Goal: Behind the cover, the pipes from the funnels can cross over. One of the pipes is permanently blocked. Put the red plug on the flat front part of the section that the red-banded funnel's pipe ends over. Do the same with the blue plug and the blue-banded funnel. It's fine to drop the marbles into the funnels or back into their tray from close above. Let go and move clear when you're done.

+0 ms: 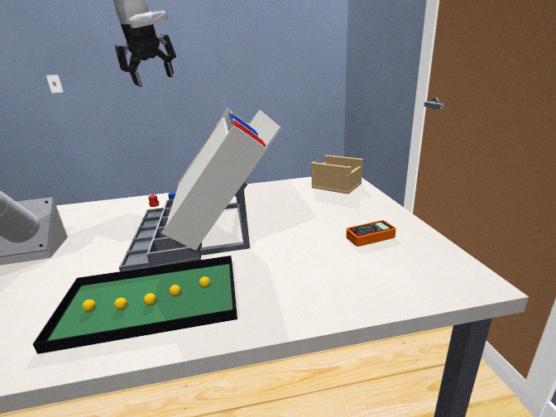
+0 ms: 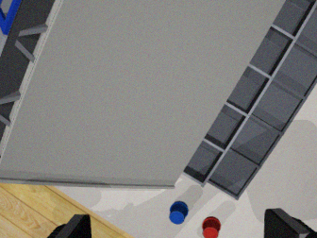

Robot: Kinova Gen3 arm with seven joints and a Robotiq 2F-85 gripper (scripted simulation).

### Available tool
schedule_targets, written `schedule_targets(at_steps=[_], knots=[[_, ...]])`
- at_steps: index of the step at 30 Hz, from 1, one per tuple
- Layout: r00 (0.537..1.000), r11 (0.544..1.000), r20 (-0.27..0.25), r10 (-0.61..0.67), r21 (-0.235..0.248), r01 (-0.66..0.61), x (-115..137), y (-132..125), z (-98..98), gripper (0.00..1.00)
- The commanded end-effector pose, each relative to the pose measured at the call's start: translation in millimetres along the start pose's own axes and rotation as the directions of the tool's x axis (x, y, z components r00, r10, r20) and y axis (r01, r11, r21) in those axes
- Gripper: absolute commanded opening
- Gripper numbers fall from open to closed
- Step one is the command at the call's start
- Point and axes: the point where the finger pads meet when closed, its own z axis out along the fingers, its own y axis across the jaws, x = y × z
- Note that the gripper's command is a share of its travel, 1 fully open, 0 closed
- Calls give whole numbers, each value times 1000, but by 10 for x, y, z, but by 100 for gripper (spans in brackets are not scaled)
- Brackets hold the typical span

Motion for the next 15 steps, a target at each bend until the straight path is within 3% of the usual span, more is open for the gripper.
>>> schedule_targets(at_steps=[1,2,3,15], knots=[[1000,996,16,21,87,-22,105,205,-240,100],[1000,996,16,21,87,-22,105,205,-240,100],[1000,1000,0,0,2,0,116,510,-301,100],[1000,1000,0,0,2,0,116,510,-301,100]])
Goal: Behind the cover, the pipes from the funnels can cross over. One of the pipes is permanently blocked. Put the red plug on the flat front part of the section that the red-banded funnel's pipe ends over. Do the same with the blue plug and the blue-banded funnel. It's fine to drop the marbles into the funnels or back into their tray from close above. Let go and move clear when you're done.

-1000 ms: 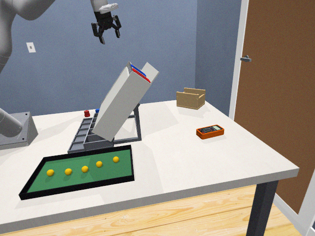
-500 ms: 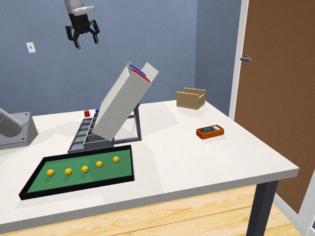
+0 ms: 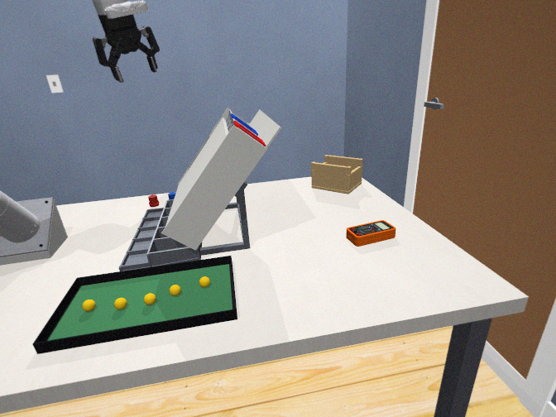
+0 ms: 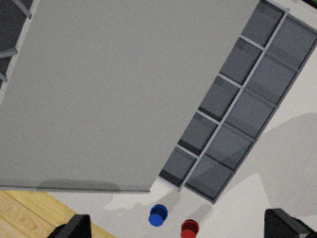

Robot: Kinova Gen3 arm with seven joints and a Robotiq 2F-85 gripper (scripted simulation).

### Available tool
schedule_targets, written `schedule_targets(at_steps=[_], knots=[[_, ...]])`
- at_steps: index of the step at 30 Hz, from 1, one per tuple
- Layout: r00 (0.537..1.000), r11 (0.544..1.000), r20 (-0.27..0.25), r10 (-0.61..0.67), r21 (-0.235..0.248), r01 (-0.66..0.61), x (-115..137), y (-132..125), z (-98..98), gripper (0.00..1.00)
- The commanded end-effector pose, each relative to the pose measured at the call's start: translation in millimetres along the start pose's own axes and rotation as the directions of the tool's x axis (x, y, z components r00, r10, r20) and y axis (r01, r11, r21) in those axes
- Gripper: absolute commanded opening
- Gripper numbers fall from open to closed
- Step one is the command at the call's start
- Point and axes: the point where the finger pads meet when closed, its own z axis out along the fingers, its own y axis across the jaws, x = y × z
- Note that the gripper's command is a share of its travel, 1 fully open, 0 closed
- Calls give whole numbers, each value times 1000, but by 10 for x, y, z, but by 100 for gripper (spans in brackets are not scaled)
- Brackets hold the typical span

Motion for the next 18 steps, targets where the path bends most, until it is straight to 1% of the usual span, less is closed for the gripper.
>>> schedule_targets(at_steps=[1,4,5,8,18], knots=[[1000,1000,2,-4,-6,4,-19,46,-22,100],[1000,1000,2,-4,-6,4,-19,46,-22,100],[1000,1000,0,0,2,0,124,164,657,100],[1000,1000,0,0,2,0,133,176,706,100],[1000,1000,0,0,2,0,133,176,706,100]])
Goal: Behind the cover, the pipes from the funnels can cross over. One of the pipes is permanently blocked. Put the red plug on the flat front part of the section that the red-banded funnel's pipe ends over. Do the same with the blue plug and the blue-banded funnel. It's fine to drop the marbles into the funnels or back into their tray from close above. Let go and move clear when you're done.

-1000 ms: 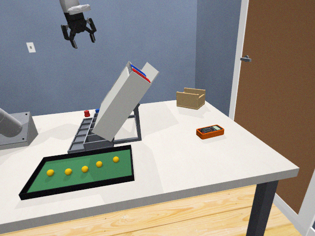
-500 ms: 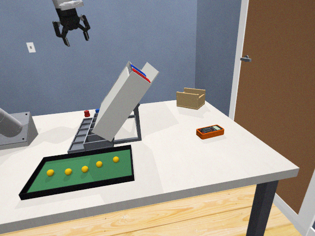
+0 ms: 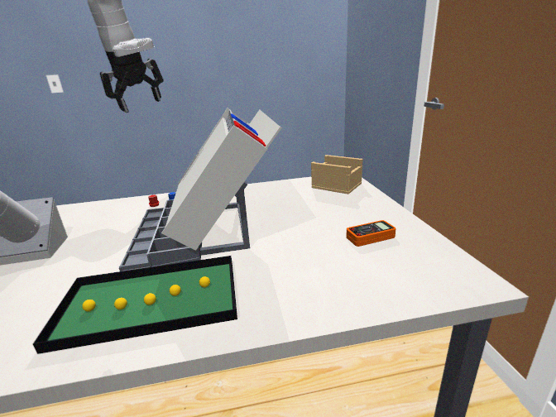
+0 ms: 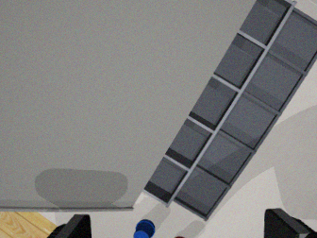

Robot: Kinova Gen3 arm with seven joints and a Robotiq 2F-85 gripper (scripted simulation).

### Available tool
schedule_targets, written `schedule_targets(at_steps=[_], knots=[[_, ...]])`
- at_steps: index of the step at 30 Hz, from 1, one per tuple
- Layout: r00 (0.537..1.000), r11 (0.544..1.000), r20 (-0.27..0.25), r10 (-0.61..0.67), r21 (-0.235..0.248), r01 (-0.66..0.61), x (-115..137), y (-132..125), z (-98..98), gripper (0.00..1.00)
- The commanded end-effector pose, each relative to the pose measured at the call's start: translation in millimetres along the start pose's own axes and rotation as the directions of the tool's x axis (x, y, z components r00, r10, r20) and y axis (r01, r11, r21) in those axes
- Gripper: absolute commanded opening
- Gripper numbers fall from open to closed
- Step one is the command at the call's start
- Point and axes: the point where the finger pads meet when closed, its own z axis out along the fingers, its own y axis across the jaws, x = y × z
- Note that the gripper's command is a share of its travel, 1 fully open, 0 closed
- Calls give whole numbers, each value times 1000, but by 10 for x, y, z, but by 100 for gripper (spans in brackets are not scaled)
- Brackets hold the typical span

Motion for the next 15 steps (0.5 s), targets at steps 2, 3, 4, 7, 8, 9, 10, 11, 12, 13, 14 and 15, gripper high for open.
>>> schedule_targets(at_steps=[2,3,4,7,8,9,10,11,12,13,14,15], knots=[[1000,1000,-2,13,12,-13,34,-18,-2,100],[1000,1000,-2,13,12,-13,34,-18,-2,100],[1000,1000,0,0,2,0,149,149,663,100],[1000,1000,0,0,2,0,159,159,709,100],[1000,1000,0,0,2,0,159,159,709,100],[1000,1000,0,0,2,0,159,159,709,100],[1000,1000,0,0,2,0,159,159,709,100],[1000,1000,0,0,2,0,159,159,709,100],[1000,1000,0,0,2,0,159,159,709,100],[1000,1000,0,0,2,0,159,159,709,100],[1000,1000,0,0,2,0,159,159,709,100],[1000,1000,0,0,2,0,159,159,709,100]])
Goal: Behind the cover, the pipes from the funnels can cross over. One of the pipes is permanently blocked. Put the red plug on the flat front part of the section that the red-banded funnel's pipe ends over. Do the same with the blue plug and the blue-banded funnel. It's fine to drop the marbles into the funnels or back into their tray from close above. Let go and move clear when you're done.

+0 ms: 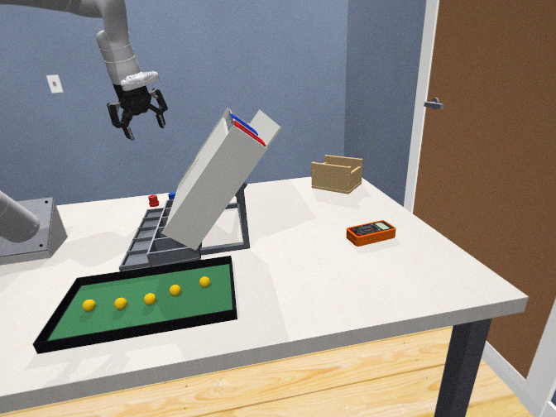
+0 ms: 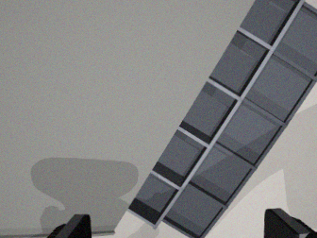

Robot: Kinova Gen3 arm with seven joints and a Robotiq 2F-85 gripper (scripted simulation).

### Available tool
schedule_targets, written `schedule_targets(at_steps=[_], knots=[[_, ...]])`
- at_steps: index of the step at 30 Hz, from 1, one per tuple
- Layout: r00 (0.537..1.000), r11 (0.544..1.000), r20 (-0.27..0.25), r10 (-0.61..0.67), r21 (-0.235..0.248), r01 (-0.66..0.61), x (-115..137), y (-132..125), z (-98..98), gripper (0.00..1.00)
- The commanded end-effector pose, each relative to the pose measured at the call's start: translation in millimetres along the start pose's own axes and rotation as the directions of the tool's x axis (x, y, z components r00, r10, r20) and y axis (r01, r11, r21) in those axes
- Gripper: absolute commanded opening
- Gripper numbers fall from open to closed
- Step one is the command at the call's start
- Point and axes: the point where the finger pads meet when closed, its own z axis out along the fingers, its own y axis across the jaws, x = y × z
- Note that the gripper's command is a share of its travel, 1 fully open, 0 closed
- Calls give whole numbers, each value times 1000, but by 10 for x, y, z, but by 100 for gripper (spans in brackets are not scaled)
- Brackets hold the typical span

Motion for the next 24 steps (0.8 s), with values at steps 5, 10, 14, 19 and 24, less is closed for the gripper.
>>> schedule_targets(at_steps=[5,10,14,19,24], knots=[[1000,1000,-1,10,7,-10,24,-15,20,100],[942,939,-11,-334,-91,332,4,1,5,100],[887,879,-3,-463,-134,458,4,1,5,100],[887,879,-3,-463,-134,458,4,1,5,100],[738,721,21,-674,-198,664,-6,3,-28,100]])
